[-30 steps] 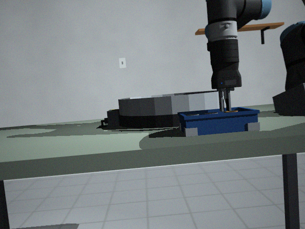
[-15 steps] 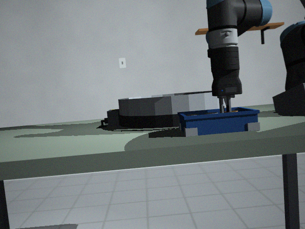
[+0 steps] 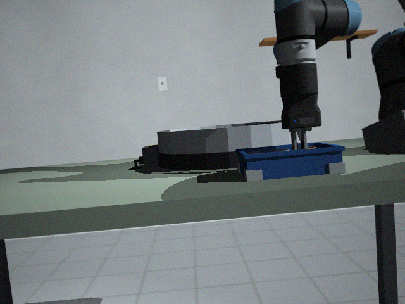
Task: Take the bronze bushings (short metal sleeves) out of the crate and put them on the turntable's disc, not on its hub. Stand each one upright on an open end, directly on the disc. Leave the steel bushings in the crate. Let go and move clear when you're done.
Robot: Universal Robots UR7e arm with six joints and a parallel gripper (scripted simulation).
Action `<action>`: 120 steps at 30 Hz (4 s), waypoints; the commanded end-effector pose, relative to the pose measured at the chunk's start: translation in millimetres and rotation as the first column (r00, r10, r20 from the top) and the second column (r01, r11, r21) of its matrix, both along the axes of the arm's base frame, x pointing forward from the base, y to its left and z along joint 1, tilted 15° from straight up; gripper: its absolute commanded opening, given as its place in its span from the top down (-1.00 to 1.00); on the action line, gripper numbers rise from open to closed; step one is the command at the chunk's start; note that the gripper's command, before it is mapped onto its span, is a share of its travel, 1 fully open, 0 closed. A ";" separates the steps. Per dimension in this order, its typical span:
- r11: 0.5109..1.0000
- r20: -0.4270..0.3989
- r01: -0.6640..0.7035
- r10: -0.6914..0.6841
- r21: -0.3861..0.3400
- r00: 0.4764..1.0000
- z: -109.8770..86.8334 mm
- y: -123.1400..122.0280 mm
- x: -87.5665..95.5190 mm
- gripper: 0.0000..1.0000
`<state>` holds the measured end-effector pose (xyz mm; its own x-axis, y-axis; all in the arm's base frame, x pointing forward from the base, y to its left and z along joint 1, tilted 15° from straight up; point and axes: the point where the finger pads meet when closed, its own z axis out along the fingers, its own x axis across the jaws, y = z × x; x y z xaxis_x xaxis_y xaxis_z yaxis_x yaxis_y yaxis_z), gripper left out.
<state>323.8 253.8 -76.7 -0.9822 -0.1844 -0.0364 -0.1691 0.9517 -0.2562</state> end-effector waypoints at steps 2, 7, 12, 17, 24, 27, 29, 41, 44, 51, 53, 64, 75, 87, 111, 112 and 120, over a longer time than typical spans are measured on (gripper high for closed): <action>1.000 0.001 0.000 0.000 0.001 1.000 0.4 0.3 0.3 0.28; 1.000 0.001 0.000 0.000 0.001 1.000 0.4 0.3 0.3 0.28; 1.000 0.001 0.000 0.000 0.001 1.000 0.4 0.3 0.3 0.28; 1.000 0.001 0.000 0.000 0.001 1.000 0.4 0.3 0.3 0.28; 1.000 0.001 0.000 0.000 0.001 1.000 0.4 0.3 0.3 1.00; 1.000 0.001 0.000 0.000 0.001 1.000 0.4 0.3 0.3 1.00; 1.000 0.001 0.000 0.000 0.001 1.000 0.4 0.3 0.3 1.00; 1.000 0.001 0.000 0.000 0.001 1.000 0.4 0.3 0.3 1.00; 1.000 0.001 0.000 0.000 0.001 1.000 0.4 0.3 0.3 1.00; 1.000 0.001 0.000 0.000 0.001 1.000 0.4 0.3 0.3 1.00; 1.000 0.001 0.000 0.000 0.001 1.000 0.4 0.3 0.3 1.00; 1.000 0.001 0.000 0.000 0.001 1.000 0.4 0.3 0.3 1.00; 1.000 0.001 0.000 0.000 0.001 1.000 3.1 1.0 0.1 1.00; 1.000 0.001 0.000 0.000 0.001 1.000 28.0 7.3 -2.1 1.00; 1.000 0.001 0.000 0.000 0.001 1.000 116.5 29.6 -9.7 1.00; 1.000 0.001 0.000 0.000 0.001 1.000 118.0 30.0 -9.9 1.00; 1.000 0.001 0.000 0.000 0.001 1.000 121.4 30.8 -10.2 1.00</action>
